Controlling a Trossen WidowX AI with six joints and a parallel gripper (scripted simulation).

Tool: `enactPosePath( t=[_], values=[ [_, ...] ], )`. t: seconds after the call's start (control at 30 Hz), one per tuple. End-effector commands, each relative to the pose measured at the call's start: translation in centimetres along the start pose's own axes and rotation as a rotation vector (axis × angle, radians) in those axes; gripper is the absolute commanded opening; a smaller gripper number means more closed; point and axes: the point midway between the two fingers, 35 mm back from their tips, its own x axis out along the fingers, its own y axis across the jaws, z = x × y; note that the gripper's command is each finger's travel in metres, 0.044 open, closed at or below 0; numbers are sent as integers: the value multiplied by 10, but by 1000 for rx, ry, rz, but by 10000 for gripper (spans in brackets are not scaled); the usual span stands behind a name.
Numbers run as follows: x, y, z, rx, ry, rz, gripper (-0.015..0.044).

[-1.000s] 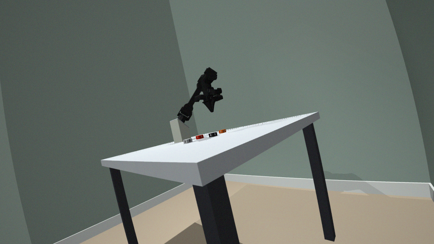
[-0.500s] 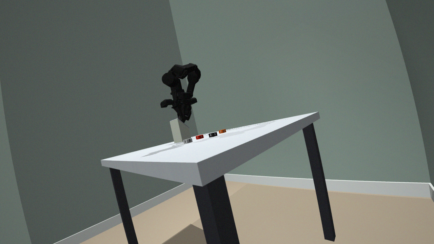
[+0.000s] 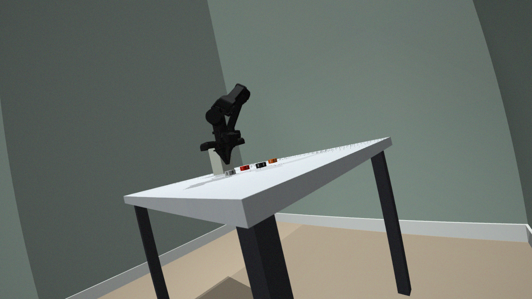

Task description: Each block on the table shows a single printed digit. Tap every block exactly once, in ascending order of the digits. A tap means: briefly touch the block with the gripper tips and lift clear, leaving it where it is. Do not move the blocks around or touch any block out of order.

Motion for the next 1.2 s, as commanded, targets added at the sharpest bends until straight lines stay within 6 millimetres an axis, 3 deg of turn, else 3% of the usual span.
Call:
enactPosePath(
  t=[0.0,0.53,0.9,1.0,1.17],
  values=[
    [6,0,0,7,-9,4,20],
    [31,0,1,7,-9,6,20],
    [32,0,0,7,-9,6,20],
    [5,0,1,6,-10,3,20],
    [2,0,0,7,-9,4,20]
  ],
)
